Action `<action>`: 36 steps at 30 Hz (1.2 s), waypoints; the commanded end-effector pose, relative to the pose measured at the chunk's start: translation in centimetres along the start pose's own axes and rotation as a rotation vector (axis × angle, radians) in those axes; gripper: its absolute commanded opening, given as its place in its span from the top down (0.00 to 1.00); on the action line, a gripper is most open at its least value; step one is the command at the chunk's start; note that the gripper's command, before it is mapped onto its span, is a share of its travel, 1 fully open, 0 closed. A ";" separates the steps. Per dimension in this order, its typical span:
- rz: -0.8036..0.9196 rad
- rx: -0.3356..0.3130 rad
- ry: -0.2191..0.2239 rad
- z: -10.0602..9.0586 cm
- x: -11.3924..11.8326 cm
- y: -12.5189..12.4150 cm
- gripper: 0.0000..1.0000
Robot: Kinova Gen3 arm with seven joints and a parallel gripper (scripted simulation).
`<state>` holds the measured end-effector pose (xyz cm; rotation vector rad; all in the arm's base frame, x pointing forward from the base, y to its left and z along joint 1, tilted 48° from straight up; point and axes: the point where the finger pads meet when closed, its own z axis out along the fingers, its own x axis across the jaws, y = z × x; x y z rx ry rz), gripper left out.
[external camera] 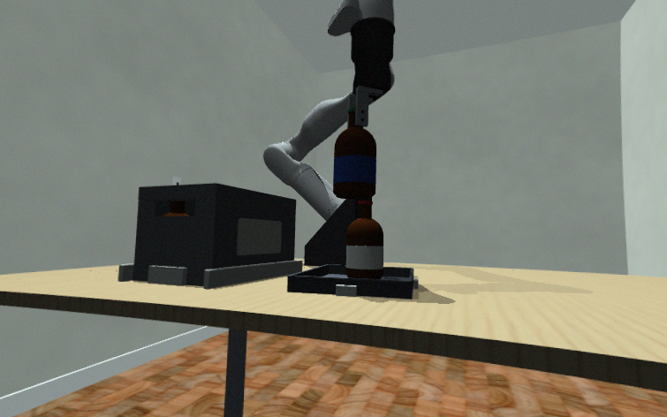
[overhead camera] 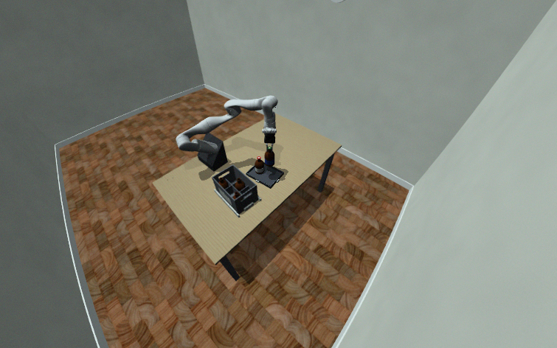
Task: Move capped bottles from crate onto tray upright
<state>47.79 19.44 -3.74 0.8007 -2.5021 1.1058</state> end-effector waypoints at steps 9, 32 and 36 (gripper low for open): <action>-0.016 -0.006 -0.010 2.4 -0.6 0.2 1.00; -0.006 -0.005 -0.004 5.3 -0.5 0.0 1.00; -0.010 -0.005 -0.006 6.1 -0.6 0.2 1.00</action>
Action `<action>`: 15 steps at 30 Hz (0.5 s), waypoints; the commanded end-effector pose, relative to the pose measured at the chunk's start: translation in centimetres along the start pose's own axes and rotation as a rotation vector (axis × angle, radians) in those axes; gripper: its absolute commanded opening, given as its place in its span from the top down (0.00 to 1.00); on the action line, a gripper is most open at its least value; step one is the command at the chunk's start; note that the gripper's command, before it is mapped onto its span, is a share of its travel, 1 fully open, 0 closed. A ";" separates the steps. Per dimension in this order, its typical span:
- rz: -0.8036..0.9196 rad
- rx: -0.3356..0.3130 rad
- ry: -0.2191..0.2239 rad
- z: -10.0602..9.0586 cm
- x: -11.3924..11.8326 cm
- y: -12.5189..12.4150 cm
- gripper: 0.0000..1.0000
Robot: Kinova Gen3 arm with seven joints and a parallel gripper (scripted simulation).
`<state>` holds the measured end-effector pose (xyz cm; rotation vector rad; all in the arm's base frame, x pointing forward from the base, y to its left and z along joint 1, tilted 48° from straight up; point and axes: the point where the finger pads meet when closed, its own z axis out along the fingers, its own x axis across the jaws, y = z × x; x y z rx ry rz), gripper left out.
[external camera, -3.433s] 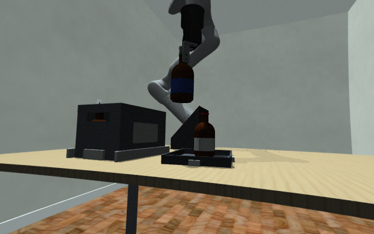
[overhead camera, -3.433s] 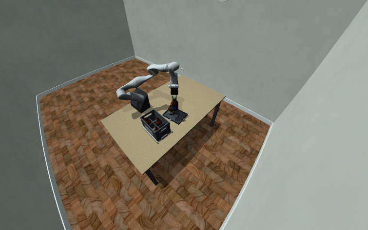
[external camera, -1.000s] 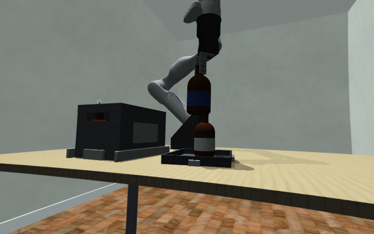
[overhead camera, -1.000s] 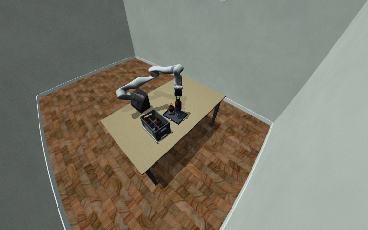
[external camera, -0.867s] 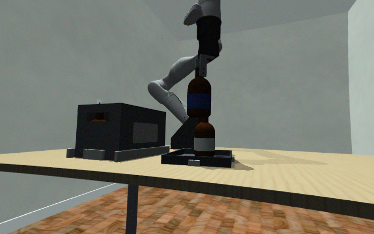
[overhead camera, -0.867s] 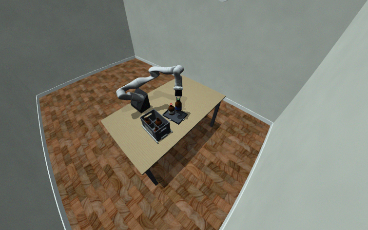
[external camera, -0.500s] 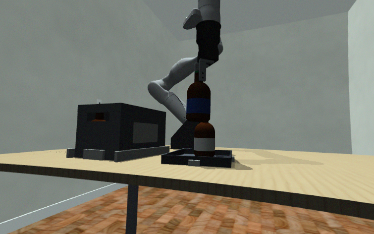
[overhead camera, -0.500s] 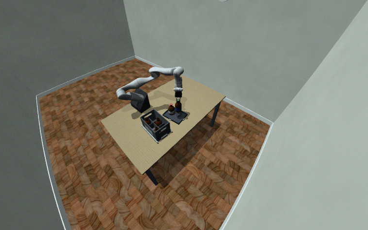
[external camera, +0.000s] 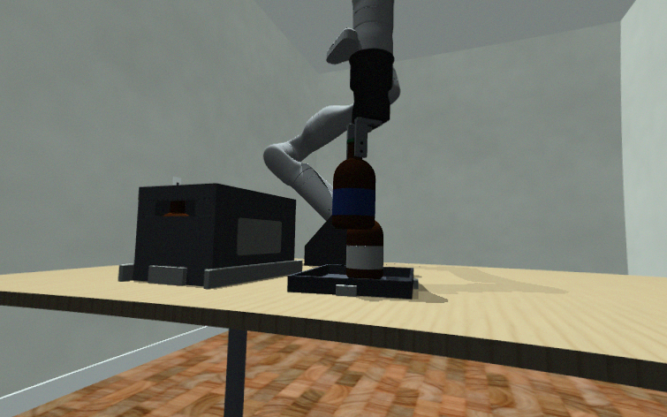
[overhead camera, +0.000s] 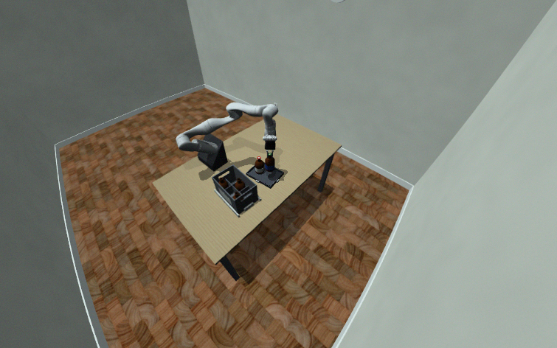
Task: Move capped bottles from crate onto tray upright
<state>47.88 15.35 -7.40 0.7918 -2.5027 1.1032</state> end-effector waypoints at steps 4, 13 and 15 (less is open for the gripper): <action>-0.018 -0.002 -0.013 1.4 -0.4 0.4 1.00; -0.010 -0.002 -0.008 2.4 -0.3 0.3 1.00; -0.012 -0.002 -0.009 2.8 -0.3 0.3 1.00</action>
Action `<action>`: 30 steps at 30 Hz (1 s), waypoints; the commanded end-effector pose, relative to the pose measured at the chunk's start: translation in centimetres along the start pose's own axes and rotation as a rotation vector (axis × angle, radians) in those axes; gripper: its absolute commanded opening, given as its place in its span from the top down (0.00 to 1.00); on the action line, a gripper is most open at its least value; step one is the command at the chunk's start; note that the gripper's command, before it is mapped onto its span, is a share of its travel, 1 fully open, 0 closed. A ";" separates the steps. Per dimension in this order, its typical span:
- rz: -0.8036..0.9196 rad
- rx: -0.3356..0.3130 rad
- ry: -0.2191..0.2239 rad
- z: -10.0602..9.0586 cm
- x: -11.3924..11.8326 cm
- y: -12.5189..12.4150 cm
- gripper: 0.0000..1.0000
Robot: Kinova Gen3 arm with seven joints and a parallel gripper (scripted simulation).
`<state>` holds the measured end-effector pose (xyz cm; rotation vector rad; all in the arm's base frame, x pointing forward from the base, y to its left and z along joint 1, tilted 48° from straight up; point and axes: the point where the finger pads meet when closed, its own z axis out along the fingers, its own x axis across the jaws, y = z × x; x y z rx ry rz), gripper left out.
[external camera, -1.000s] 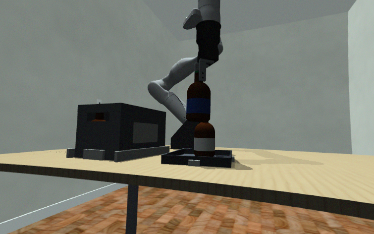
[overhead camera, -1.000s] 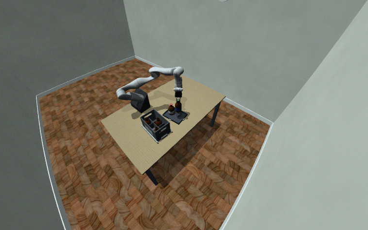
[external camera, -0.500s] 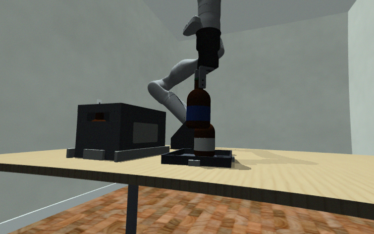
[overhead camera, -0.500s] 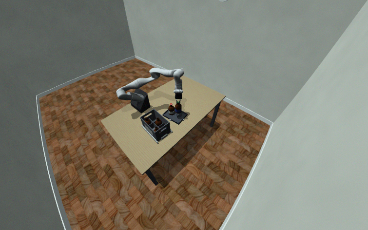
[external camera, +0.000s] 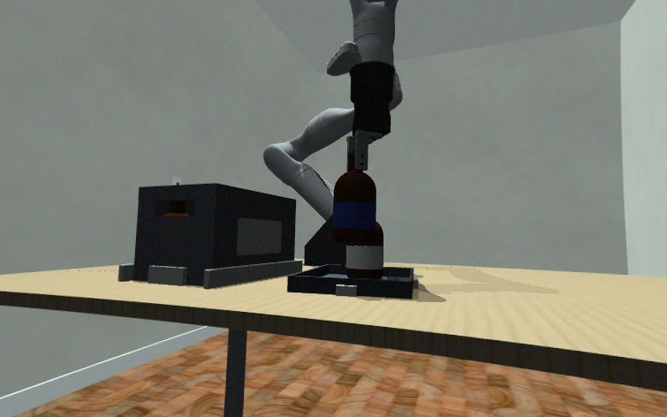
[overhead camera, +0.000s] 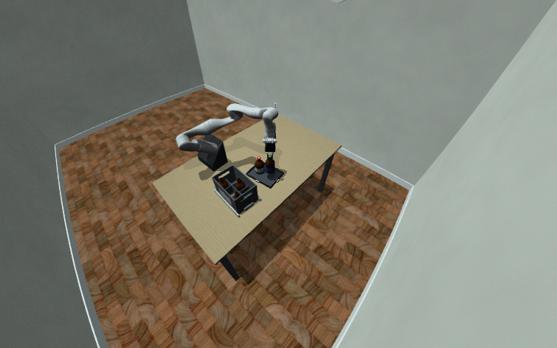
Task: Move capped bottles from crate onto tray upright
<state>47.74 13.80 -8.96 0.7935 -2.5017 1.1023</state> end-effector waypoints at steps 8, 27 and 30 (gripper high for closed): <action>-0.018 -0.002 -0.014 2.2 -0.5 0.4 1.00; -0.019 -0.002 -0.015 4.9 -0.5 0.4 1.00; -0.009 -0.001 -0.008 4.6 -0.3 0.2 1.00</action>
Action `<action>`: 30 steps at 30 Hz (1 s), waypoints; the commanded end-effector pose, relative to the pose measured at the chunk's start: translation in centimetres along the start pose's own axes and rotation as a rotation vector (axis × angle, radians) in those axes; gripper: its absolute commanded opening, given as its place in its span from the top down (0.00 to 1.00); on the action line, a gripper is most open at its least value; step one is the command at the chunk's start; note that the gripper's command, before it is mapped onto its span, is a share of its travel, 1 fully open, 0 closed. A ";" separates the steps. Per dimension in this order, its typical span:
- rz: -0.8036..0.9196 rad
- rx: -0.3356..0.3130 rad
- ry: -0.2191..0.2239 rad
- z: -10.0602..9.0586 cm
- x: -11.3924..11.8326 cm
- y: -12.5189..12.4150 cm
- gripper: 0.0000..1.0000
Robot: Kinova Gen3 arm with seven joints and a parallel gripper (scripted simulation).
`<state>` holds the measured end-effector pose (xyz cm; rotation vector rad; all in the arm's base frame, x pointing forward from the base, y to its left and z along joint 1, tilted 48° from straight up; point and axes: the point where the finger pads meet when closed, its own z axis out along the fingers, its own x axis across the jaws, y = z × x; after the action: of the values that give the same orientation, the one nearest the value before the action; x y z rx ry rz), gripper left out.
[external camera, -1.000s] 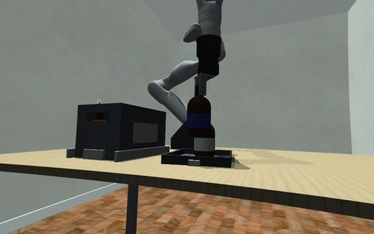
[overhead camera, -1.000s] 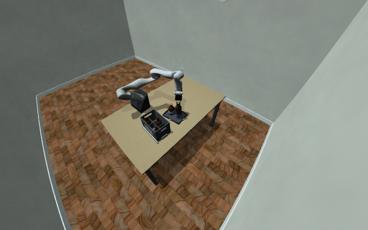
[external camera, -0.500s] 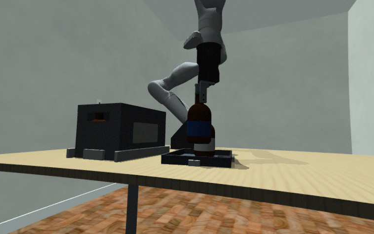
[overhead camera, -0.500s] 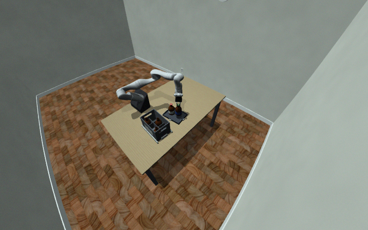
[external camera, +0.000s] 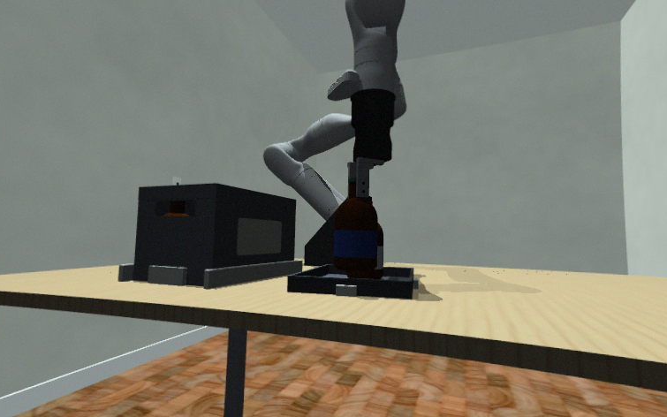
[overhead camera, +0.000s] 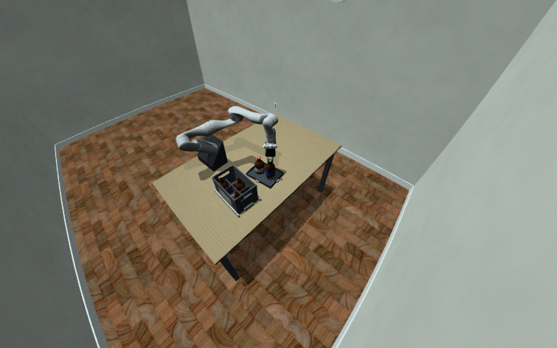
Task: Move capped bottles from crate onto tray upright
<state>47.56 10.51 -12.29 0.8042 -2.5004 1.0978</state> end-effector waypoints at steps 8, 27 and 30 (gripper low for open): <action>-0.008 0.000 -0.008 0.3 -0.2 0.1 1.00; -0.009 0.000 -0.009 0.8 0.0 -0.1 1.00; -0.012 -0.001 -0.011 0.9 0.0 -0.1 1.00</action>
<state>47.44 9.65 -12.55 0.8010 -2.4984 1.0999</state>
